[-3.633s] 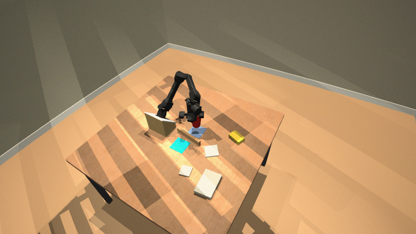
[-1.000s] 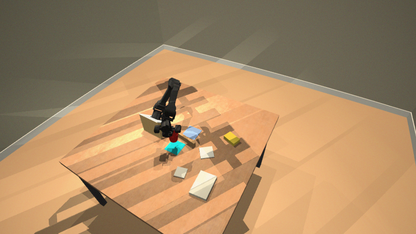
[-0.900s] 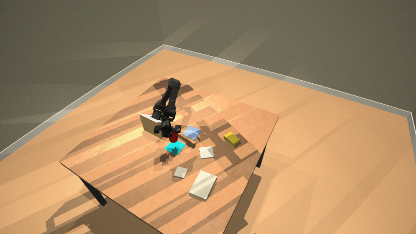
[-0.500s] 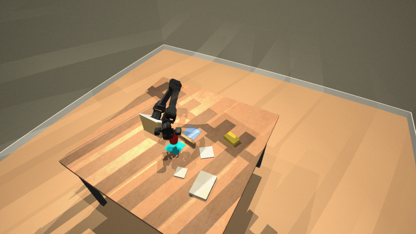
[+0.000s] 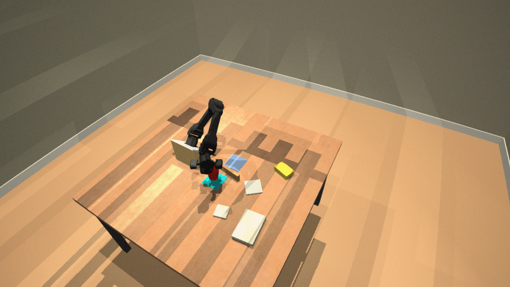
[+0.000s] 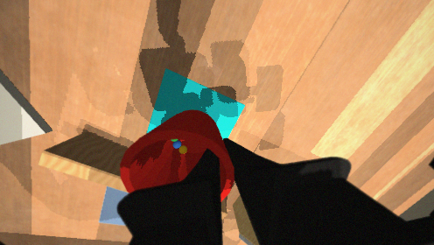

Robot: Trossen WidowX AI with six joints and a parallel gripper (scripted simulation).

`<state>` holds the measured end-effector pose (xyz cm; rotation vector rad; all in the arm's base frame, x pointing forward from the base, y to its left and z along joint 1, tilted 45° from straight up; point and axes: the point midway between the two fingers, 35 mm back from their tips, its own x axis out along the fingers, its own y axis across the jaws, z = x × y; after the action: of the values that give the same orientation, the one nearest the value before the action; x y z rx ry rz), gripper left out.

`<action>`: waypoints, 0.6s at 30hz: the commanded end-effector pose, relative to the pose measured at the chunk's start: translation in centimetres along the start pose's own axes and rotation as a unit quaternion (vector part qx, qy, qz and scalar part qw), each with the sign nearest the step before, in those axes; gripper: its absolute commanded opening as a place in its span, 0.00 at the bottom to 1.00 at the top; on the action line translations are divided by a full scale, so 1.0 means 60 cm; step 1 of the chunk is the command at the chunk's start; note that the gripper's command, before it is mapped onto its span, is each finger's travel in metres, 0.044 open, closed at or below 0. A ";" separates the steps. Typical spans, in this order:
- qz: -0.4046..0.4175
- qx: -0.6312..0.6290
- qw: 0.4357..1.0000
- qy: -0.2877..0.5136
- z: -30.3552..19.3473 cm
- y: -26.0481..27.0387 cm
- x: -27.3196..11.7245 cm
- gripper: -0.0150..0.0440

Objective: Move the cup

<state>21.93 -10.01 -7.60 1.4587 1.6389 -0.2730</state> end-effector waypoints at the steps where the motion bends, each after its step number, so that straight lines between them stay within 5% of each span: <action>1: 0.001 0.003 1.000 0.005 -0.004 -0.001 0.013 0.25; 18: 0.000 0.000 1.000 0.002 -0.004 -0.001 0.043 0.25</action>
<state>21.99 -8.09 -9.40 1.4608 1.6431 -0.2706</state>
